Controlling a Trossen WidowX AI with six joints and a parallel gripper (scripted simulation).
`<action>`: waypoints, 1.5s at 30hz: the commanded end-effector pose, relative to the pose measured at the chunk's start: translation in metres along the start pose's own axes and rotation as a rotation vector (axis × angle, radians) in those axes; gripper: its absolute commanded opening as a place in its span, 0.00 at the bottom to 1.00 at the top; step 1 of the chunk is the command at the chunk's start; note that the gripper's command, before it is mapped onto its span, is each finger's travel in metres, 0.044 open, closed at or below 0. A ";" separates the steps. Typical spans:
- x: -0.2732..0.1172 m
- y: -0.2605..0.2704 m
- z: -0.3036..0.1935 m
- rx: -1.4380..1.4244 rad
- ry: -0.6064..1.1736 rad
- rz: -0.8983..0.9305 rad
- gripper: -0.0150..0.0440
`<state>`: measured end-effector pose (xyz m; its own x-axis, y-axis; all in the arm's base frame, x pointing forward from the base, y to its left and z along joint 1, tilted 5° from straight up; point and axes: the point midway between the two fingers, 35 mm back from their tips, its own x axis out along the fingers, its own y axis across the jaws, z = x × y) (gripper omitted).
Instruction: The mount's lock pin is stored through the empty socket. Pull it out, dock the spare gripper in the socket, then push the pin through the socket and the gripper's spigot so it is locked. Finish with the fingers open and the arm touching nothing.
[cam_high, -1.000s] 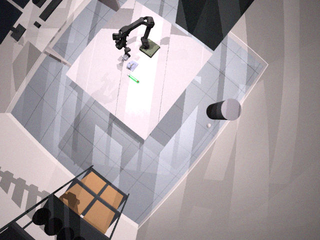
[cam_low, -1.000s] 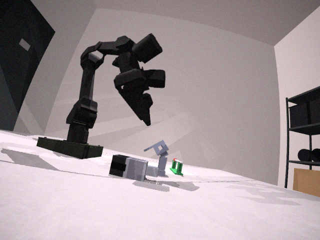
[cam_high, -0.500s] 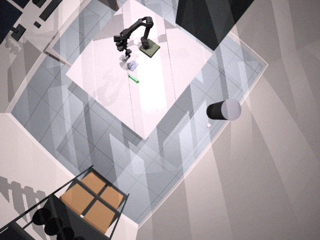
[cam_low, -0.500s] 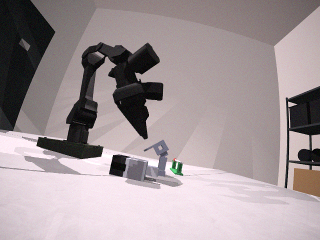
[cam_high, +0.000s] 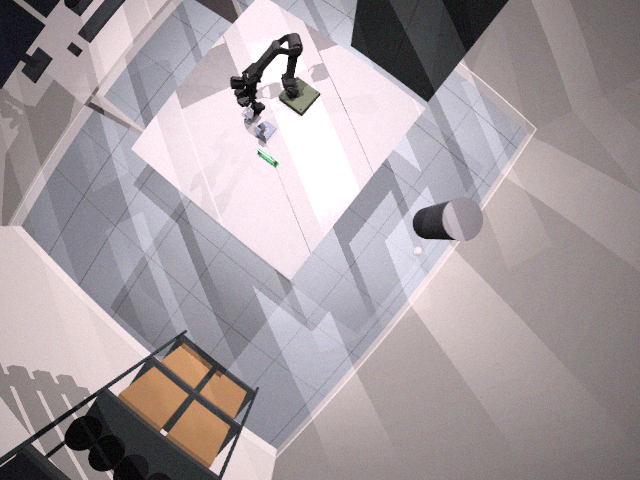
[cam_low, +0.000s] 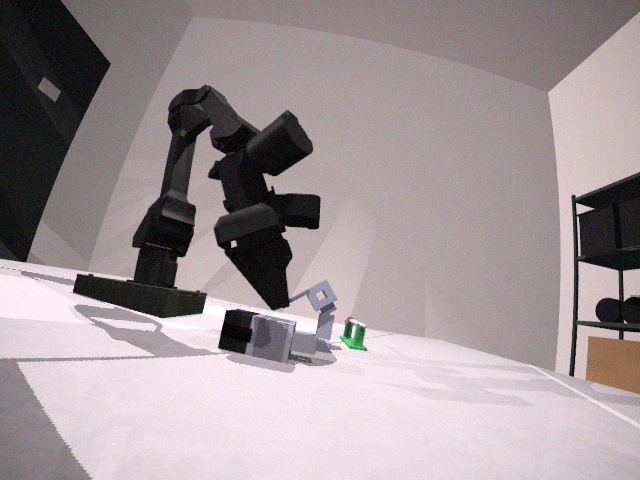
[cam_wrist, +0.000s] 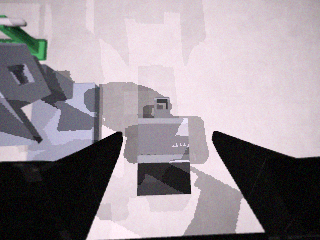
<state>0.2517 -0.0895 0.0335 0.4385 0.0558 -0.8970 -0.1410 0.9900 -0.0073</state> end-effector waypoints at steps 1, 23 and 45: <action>0.006 0.002 -0.005 -0.001 0.002 0.007 1.00; 0.036 0.003 -0.023 -0.001 0.002 0.007 1.00; 0.044 0.003 -0.030 -0.001 0.003 0.007 0.65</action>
<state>0.2444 -0.0878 -0.0189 0.4342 0.0612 -0.8988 -0.1431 0.9897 -0.0018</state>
